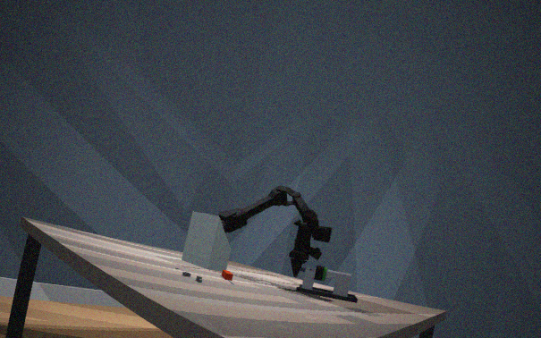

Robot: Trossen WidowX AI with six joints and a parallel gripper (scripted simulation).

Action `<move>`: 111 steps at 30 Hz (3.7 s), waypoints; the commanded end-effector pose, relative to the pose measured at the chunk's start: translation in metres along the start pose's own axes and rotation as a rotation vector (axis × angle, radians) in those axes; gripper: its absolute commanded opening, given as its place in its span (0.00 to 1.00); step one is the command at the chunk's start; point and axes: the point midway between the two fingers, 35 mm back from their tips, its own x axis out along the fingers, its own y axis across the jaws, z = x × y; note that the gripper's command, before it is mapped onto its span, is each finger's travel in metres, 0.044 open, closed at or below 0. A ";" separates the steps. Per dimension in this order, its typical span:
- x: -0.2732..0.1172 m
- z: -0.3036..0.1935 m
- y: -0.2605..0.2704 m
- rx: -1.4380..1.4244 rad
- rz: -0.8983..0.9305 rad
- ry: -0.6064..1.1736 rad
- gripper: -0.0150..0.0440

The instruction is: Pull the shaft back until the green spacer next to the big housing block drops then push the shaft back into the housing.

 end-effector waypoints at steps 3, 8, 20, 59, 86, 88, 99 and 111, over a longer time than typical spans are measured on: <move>0.000 -0.002 0.000 -0.001 0.002 0.003 0.25; 0.000 -0.002 0.000 0.000 0.002 0.003 0.25; 0.000 -0.003 0.000 0.000 0.002 0.003 0.25; 0.000 -0.007 0.000 0.000 0.002 0.003 0.25; 0.000 -0.009 0.000 0.000 0.002 0.003 0.25; 0.000 -0.009 0.000 0.000 0.002 0.003 0.25; 0.000 -0.010 0.000 0.000 0.002 0.003 0.25; 0.000 -0.011 0.000 0.000 0.002 0.003 0.25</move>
